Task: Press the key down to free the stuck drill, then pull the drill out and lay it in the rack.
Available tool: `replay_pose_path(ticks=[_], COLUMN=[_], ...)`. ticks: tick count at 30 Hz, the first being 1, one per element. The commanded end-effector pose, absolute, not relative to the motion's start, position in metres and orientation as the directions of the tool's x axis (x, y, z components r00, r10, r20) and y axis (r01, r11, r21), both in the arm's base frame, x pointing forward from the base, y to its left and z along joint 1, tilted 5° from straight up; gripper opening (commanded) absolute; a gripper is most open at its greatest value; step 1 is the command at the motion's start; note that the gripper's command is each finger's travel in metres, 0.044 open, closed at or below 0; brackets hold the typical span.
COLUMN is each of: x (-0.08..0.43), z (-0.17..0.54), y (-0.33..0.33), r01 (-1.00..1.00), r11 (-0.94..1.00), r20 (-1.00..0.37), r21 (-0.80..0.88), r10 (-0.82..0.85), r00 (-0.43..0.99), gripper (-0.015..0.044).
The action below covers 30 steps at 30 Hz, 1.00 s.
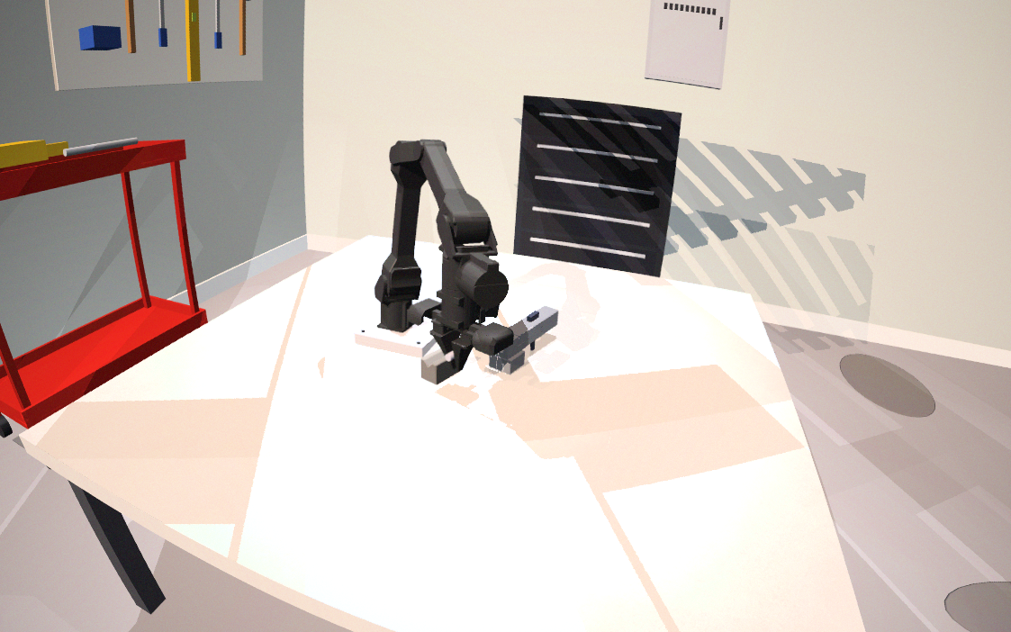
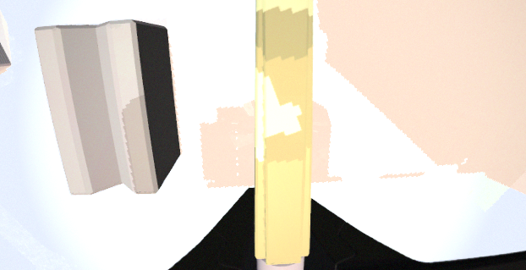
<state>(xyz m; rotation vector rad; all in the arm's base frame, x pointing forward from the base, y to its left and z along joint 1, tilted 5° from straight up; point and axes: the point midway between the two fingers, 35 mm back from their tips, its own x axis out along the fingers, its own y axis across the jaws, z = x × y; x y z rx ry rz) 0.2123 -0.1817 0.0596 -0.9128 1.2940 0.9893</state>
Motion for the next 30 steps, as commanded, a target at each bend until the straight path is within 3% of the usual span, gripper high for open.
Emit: replay_pose_path(ticks=[1,30], x=[0.214,0.192], z=[0.062,0.062], y=[-0.183,-0.181], r01=[-0.946,-0.946], r11=[0.323,0.323], r20=[-0.998,-0.998], r21=[0.001,0.003], r10=[0.064,0.064], r00=[0.021,0.019], gripper=[0.0000,0.0000])
